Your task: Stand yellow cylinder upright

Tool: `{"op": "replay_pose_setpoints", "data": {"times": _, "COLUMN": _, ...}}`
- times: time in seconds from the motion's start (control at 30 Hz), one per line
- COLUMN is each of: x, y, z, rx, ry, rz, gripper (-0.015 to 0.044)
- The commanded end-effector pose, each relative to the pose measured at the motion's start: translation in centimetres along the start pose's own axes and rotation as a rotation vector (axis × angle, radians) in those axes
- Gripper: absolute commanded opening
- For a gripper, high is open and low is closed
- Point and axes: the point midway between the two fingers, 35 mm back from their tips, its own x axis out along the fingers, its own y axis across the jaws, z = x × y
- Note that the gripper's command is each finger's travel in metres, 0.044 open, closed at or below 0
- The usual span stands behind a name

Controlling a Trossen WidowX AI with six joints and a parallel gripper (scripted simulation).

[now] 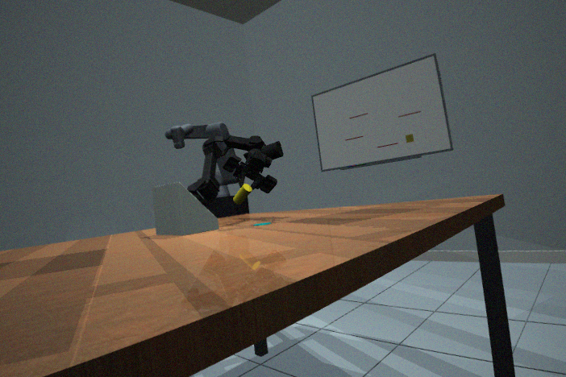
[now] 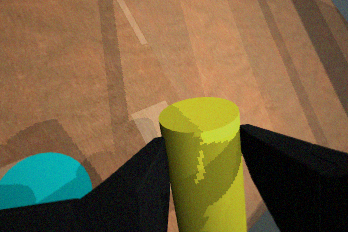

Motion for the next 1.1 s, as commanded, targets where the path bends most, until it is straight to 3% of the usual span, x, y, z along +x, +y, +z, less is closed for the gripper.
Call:
{"op": "replay_pose_setpoints", "data": {"times": 0.0, "x": -0.12, "y": -0.07, "z": 0.06, "rx": 0.010, "ry": -0.033, "rz": -0.003, "gripper": 0.0105}}
{"op": "replay_pose_setpoints", "data": {"times": 1.07, "x": -0.67, "y": 0.21, "z": 0.57, "rx": 0.086, "ry": -0.236, "rz": 0.011, "gripper": 0.0105}}
